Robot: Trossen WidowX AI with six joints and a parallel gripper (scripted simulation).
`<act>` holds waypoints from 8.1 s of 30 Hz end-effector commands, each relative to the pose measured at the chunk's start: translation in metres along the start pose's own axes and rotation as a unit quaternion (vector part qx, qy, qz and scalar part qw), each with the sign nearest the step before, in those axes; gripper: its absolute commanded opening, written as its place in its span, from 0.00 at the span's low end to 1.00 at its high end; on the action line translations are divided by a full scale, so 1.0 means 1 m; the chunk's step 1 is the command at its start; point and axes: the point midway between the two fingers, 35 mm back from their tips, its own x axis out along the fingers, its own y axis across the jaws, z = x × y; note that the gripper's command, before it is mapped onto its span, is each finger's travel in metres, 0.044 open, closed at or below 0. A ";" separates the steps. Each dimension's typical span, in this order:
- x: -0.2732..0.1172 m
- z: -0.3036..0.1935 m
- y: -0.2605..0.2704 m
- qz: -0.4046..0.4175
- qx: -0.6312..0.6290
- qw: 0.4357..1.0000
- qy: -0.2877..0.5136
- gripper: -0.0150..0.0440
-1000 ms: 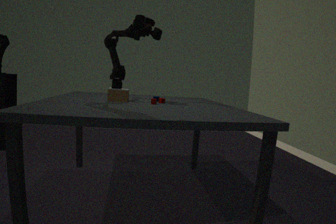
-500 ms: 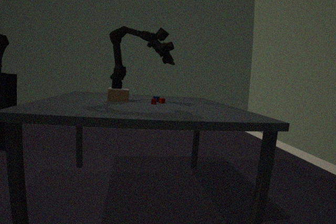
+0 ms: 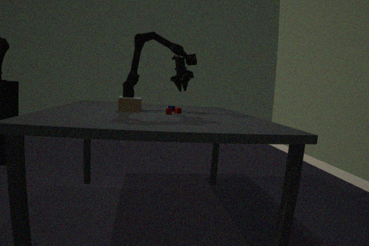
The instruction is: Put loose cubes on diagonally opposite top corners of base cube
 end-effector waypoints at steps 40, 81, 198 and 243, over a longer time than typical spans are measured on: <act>0.110 -0.014 0.048 0.056 -0.067 0.994 0.059 0.70; 0.087 0.000 0.041 0.048 -0.067 0.996 0.039 0.43; 0.048 0.002 0.128 -0.010 0.742 0.665 0.082 0.43; 0.076 -0.001 0.132 -0.010 0.742 0.665 0.082 0.60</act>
